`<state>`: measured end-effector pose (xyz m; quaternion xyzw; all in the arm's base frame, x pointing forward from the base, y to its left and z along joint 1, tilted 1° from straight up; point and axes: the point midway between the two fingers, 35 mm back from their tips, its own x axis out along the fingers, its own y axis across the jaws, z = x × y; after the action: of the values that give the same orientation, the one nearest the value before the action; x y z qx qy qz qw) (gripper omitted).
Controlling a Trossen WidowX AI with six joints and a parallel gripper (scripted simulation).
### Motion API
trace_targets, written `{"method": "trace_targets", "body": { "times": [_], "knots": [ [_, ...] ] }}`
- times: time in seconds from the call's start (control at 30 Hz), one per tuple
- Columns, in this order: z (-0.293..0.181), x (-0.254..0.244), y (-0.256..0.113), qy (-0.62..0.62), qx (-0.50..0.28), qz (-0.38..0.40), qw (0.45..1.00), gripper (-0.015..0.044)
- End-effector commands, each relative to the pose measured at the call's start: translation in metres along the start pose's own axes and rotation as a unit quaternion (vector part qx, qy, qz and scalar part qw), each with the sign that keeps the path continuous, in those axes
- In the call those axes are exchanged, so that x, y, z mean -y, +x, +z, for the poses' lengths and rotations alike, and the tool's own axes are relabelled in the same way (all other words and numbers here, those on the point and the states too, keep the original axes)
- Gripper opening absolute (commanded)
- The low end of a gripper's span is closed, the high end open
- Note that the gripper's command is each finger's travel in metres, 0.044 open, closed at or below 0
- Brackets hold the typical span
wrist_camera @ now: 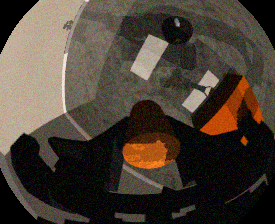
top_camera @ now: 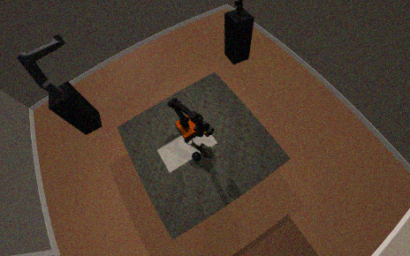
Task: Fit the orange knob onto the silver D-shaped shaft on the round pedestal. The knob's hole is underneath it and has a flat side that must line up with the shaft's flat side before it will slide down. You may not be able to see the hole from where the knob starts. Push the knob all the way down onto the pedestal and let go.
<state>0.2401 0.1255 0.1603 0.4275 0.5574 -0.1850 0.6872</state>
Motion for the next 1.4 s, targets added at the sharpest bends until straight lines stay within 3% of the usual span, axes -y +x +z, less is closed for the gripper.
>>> {"method": "trace_targets", "body": {
  "times": [0.0, 0.73, 0.77, 1.37],
  "knots": [
    [0.001, -0.002, -0.008, -0.001, -0.001, 0.036, 0.999, 0.0000],
    [0.006, -0.012, -0.053, -0.002, 0.000, 0.271, 0.963, 0.0000],
    [0.006, -0.011, -0.045, 0.002, -0.002, 0.242, 0.970, 0.0000],
    [0.006, -0.011, -0.045, 0.002, -0.002, 0.242, 0.970, 0.0000]
  ]
}}
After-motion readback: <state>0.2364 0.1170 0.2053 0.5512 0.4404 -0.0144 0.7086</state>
